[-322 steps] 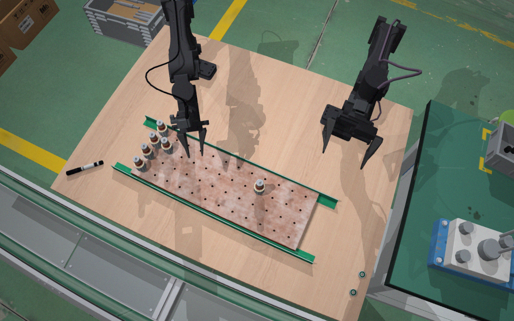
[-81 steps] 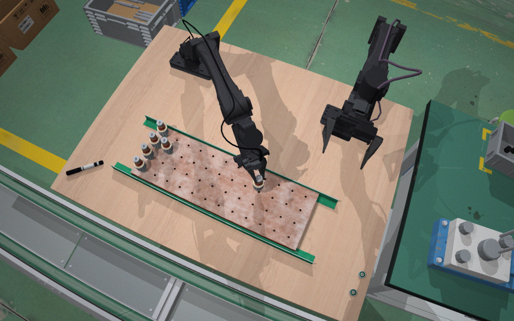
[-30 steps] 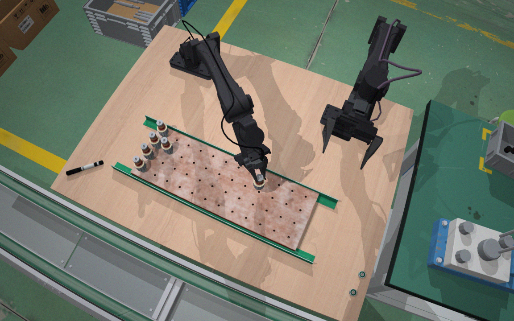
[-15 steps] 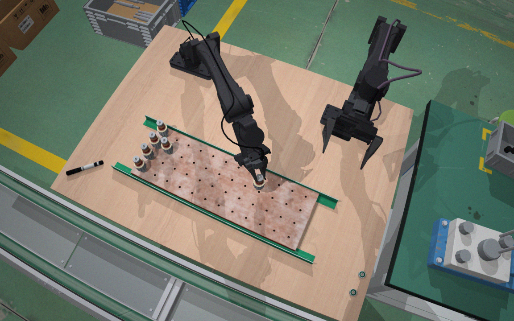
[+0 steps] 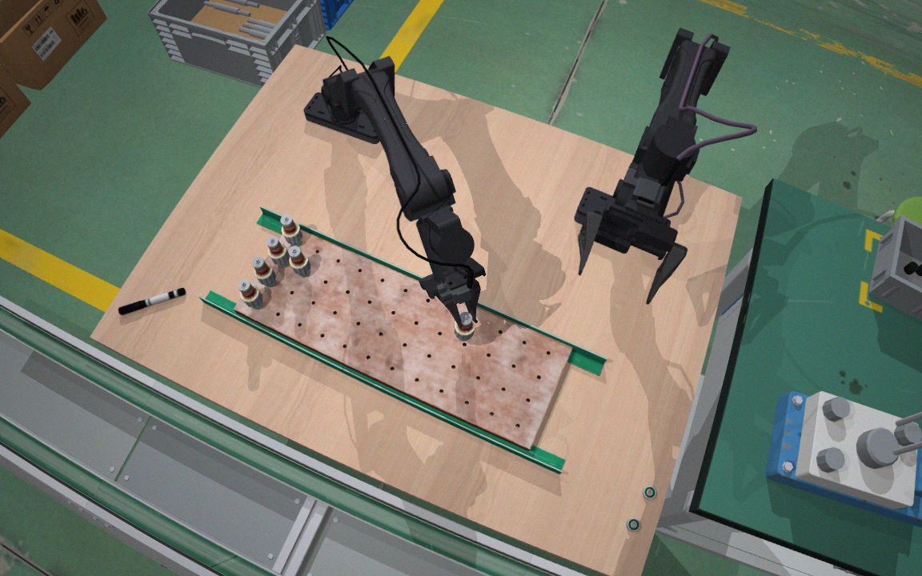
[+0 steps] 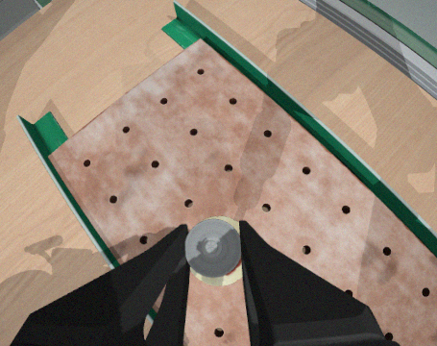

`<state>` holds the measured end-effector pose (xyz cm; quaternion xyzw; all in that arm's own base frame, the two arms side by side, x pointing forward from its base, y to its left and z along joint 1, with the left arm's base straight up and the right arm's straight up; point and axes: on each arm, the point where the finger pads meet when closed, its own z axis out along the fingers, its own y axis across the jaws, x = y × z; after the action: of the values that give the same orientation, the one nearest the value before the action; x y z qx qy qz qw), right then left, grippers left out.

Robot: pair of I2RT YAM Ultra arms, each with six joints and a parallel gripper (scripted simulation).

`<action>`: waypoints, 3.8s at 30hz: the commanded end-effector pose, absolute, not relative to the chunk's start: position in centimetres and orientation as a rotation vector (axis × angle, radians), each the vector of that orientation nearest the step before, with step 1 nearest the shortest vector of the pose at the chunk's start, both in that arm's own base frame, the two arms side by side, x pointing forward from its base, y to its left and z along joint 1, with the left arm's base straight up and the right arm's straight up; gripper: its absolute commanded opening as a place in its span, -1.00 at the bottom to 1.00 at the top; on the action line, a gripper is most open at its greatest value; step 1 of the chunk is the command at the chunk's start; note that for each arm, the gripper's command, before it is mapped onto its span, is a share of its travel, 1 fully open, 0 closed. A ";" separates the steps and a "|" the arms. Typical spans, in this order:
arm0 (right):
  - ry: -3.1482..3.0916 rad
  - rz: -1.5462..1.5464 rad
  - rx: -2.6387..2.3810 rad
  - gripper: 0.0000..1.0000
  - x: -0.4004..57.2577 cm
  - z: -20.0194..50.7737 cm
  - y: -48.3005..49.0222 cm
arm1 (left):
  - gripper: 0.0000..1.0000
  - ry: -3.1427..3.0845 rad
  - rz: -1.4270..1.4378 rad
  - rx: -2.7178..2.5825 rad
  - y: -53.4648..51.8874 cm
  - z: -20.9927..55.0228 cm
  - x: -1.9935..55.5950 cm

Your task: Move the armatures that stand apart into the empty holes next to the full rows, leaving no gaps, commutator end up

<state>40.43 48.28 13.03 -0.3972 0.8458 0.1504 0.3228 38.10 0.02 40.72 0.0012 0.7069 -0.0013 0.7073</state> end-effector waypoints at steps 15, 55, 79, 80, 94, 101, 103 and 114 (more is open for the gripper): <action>2.093 0.443 -0.974 -0.98 41.5 19.0 49.5 | 1.00 1.542 -0.012 0.017 -0.4 42.4 38.0; 2.192 0.319 -0.649 -0.98 43.9 21.2 36.9 | 1.00 1.542 -0.012 0.017 -0.4 42.4 38.0; 2.247 0.191 -0.346 -0.98 42.0 20.9 24.2 | 1.00 1.542 -0.012 0.017 -0.4 42.4 38.0; 2.248 0.188 -0.331 -0.98 41.7 20.8 23.7 | 1.00 1.542 -0.012 0.017 -0.4 42.4 38.0; 2.249 0.130 -0.175 -0.98 39.6 19.6 17.8 | 1.00 1.542 -0.012 0.017 -0.4 42.4 38.0; 2.244 0.119 -0.145 -0.98 39.0 19.6 16.6 | 1.00 1.542 -0.012 0.017 -0.4 42.4 38.0; 2.258 0.109 -0.137 -0.98 38.6 18.9 15.9 | 1.00 1.542 -0.012 0.017 -0.4 42.4 38.0; 2.256 0.079 -0.081 -0.98 37.5 18.5 13.8 | 1.00 1.542 -0.012 0.017 -0.4 42.4 38.0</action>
<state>35.94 14.60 14.89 -0.0643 0.9289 0.0243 0.3639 38.10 0.02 40.72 0.0012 0.7069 -0.0013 0.7073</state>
